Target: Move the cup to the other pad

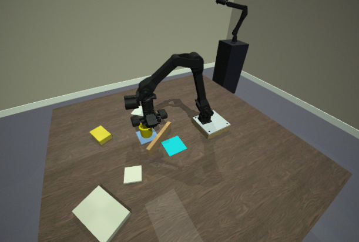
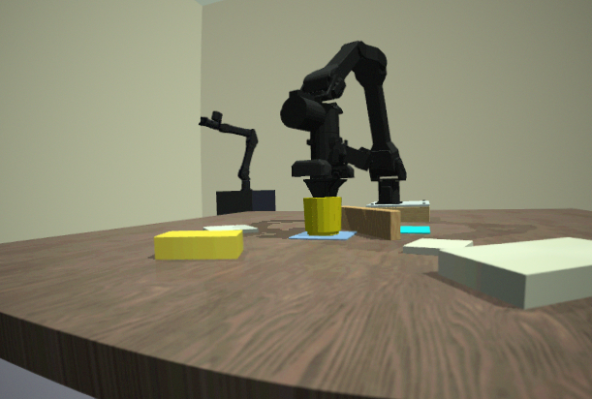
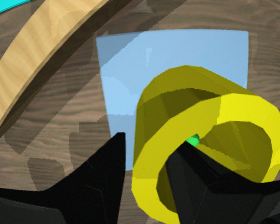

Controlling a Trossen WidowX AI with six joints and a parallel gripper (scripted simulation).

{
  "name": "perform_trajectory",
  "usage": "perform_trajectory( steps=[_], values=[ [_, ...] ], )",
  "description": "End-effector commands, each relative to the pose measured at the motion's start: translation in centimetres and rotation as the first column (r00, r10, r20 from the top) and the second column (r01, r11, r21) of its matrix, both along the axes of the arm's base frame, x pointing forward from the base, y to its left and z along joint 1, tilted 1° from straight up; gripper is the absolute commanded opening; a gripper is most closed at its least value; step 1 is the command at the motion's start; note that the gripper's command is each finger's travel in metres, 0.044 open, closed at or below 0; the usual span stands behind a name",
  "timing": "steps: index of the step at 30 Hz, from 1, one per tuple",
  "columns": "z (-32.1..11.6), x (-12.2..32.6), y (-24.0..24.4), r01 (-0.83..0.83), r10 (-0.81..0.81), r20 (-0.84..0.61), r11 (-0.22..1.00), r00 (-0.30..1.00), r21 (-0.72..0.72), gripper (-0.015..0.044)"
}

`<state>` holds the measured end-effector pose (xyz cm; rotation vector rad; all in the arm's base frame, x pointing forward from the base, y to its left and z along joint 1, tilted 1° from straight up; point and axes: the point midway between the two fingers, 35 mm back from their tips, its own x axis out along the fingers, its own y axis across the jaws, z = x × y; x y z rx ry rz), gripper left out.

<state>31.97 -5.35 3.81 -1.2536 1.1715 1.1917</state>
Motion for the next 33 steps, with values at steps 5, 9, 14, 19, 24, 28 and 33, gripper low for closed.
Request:
perform_trajectory(
  steps=[5, 9, 14, 19, 24, 28, 33],
  values=[
    [0.0, 0.0, 0.0, 0.000, 0.000, 0.001, 1.000, 1.000, 0.000, 0.0047],
    [0.0, 0.0, 0.0, 0.000, 0.000, 0.001, 1.000, 1.000, 0.000, 0.0020],
    [0.4, 0.0, 0.0, 0.000, 0.000, 0.000, 1.000, 1.000, 0.000, 0.0000],
    [2.0, 0.1, 0.0, -0.001, 0.001, 0.000, 1.000, 1.000, -0.001, 0.0000],
    [4.0, -0.1, 0.0, -0.002, 0.002, -0.001, 1.000, 1.000, -0.001, 0.0000],
    [5.6, -0.3, 0.1, -0.003, 0.003, -0.002, 1.000, 1.000, -0.002, 0.0000],
    [7.3, -0.8, 0.2, -0.003, 0.003, -0.003, 1.000, 1.000, -0.002, 0.0000]
  ],
)
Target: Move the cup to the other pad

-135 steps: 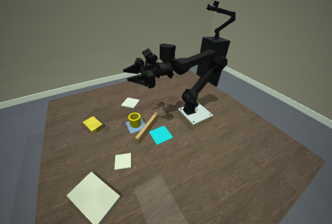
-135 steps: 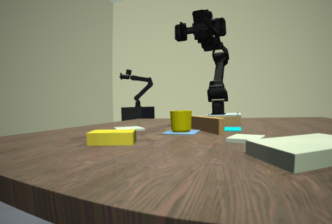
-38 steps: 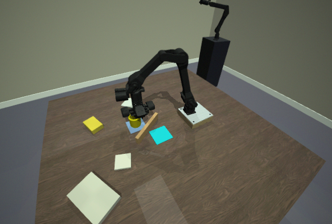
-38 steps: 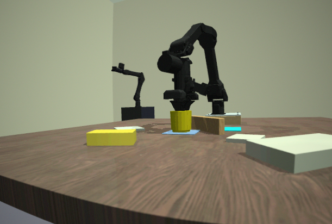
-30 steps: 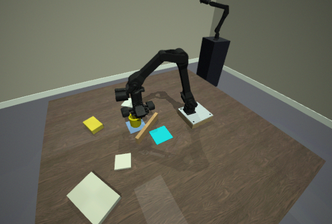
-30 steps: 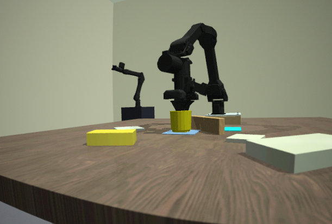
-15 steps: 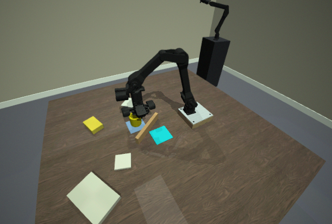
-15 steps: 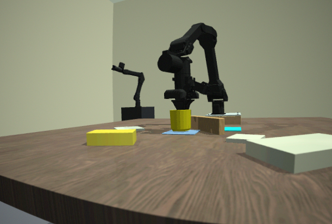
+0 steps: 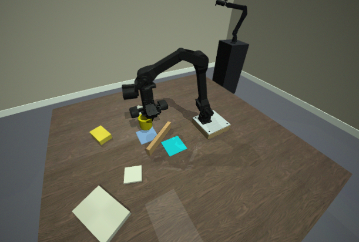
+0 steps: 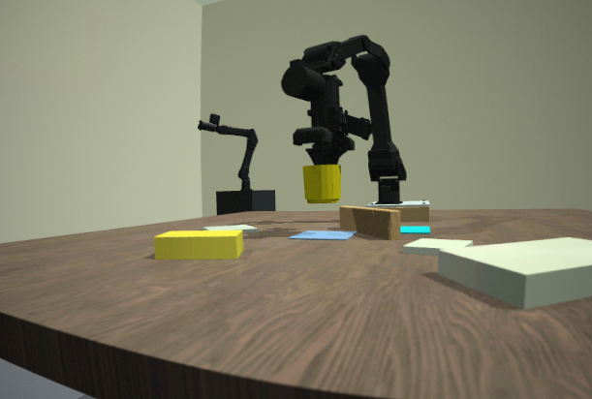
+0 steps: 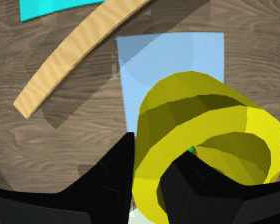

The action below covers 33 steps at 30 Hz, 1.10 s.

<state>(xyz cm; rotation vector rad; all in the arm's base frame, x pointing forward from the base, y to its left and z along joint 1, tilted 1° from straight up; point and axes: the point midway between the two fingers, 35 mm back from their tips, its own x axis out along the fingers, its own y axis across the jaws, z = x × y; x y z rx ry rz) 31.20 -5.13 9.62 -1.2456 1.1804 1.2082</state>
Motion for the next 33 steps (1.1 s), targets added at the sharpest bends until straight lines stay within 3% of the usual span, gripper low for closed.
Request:
perform_trajectory(
  steps=[1, 33],
  values=[
    [1.6, -0.1, 0.0, 0.000, 0.000, 0.015, 1.000, 1.000, -0.005, 0.0000],
    [1.2, -1.5, 1.6, -0.001, 0.001, 0.009, 1.000, 1.000, -0.002, 0.0000]
  ],
)
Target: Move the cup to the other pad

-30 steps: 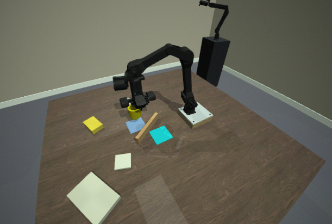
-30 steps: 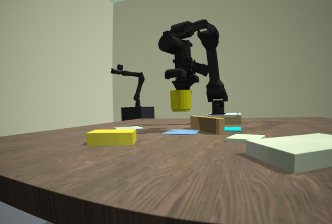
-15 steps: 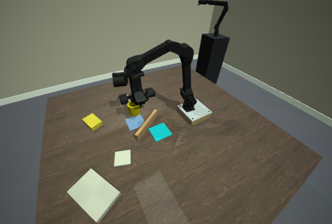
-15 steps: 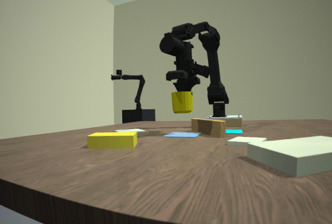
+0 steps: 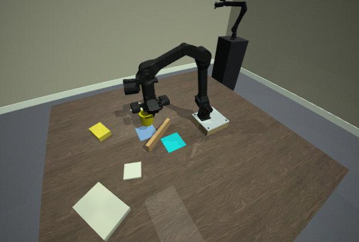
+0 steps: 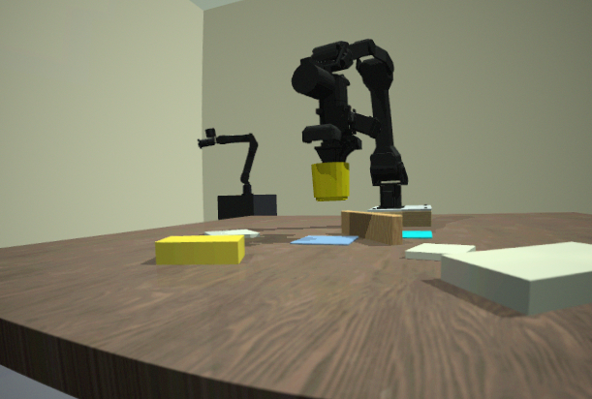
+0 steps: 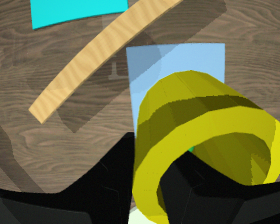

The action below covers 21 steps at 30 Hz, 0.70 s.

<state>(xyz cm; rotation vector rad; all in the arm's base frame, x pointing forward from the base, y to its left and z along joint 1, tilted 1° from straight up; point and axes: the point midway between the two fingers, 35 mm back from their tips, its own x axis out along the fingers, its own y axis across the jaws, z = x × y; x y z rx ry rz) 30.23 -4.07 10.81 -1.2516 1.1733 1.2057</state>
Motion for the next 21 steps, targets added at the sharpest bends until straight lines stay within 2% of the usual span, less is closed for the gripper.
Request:
perform_trajectory(
  steps=[1, 21],
  values=[
    [0.0, -0.7, 0.7, 0.003, -0.003, 0.002, 1.000, 1.000, -0.002, 0.0000],
    [0.1, -3.8, 4.7, 0.003, -0.003, 0.004, 1.000, 1.000, 0.000, 0.0000]
  ],
)
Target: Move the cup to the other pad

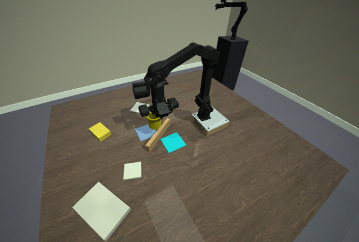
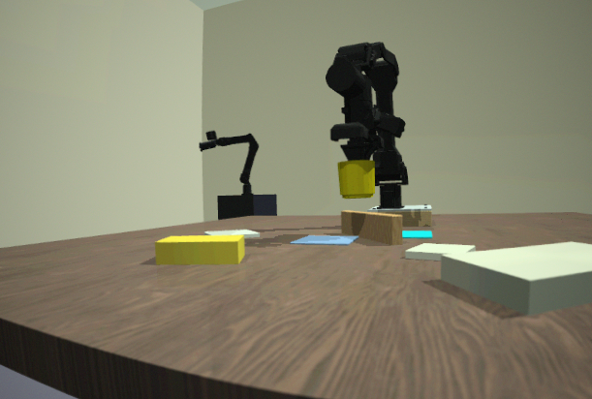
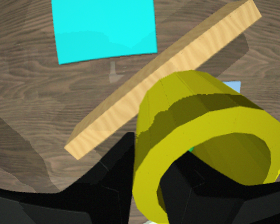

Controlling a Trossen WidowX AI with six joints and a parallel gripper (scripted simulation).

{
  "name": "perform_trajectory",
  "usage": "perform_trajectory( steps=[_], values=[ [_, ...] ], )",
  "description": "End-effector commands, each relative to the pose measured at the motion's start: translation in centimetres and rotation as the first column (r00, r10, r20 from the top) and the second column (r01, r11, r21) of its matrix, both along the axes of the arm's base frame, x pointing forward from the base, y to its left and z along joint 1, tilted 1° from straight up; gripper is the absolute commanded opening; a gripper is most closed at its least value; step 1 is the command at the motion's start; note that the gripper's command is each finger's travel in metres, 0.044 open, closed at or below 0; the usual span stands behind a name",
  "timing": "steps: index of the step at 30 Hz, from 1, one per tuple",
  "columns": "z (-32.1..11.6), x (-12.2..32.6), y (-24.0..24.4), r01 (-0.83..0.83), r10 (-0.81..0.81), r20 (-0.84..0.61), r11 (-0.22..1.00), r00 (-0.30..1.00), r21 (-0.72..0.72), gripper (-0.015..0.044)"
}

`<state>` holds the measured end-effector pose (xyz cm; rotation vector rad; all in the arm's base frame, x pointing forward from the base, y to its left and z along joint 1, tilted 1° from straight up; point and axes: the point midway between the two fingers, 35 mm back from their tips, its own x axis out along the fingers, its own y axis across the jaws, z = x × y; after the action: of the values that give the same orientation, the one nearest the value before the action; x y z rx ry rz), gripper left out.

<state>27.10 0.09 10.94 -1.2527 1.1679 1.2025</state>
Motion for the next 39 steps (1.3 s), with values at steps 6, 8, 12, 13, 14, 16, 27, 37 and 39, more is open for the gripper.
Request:
perform_trajectory(
  steps=[6, 8, 12, 13, 14, 16, 27, 37, 39],
  values=[
    [0.0, -1.5, 1.7, 0.003, -0.003, -0.002, 1.000, 1.000, -0.001, 0.0000],
    [0.0, -1.8, 2.0, 0.003, -0.003, -0.003, 1.000, 1.000, -0.001, 0.0000],
    [0.0, -2.3, 2.7, 0.003, -0.003, -0.003, 1.000, 1.000, -0.001, 0.0000],
    [0.0, -2.4, 2.8, 0.003, -0.003, -0.003, 1.000, 1.000, 0.000, 0.0000],
    [0.0, -2.6, 3.0, 0.003, -0.003, -0.003, 1.000, 1.000, 0.000, 0.0000],
    [0.0, -2.8, 3.3, 0.003, -0.003, -0.003, 1.000, 1.000, 0.000, 0.0000],
    [0.0, -4.3, 5.0, 0.003, -0.003, -0.004, 1.000, 1.000, 0.001, 0.0000],
    [-0.1, -5.6, 6.3, 0.003, -0.003, -0.005, 1.000, 1.000, 0.003, 0.0000],
    [-0.1, -5.8, 6.6, 0.003, -0.003, -0.006, 1.000, 1.000, 0.003, 0.0000]
  ],
)
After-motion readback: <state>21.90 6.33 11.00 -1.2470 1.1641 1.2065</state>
